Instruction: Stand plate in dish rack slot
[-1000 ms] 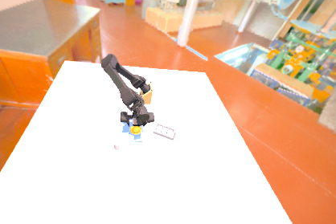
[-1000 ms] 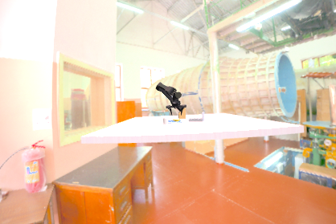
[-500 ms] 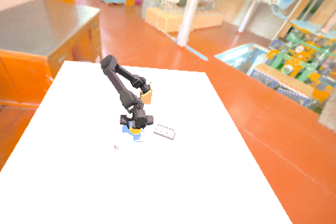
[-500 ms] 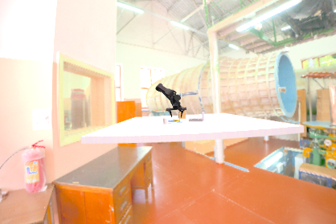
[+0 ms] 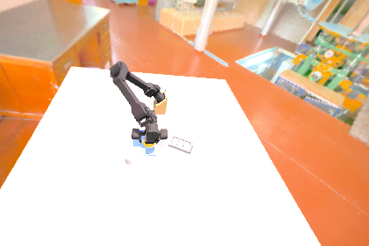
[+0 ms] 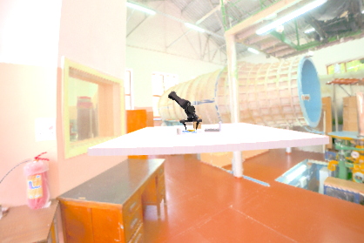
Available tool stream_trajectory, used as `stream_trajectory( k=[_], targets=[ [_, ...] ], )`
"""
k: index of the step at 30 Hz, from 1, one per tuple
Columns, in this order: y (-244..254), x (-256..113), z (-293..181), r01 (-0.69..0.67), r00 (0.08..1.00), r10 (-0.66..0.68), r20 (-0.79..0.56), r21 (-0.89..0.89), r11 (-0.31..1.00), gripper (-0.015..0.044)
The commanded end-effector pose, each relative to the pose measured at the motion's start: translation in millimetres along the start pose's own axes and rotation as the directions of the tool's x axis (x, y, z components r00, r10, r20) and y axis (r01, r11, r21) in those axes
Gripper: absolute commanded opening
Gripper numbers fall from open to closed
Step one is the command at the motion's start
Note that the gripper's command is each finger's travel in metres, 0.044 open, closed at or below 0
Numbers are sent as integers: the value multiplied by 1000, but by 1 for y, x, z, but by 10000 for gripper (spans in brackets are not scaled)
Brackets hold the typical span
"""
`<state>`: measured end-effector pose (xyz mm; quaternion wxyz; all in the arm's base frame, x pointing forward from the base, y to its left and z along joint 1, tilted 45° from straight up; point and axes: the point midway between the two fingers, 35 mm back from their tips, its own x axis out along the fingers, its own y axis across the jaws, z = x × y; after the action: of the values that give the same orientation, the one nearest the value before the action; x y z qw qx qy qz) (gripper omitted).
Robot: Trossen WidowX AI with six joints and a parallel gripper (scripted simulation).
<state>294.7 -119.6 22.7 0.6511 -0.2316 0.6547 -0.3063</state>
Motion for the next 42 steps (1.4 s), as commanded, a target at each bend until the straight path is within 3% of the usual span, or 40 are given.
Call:
stream_trajectory(
  k=[1,7,18,30,42],
  targets=[
    [0,4,-2,4,1000,-4,-3,-8,1000,388],
    [0,4,-2,4,1000,-4,-3,-8,1000,388],
    [0,4,-2,4,1000,-4,-3,-8,1000,315],
    [6,-41,10,-13,1000,13,0,-9,1000,0],
    [9,-99,15,-19,1000,19,1,-12,1000,0]
  ],
)
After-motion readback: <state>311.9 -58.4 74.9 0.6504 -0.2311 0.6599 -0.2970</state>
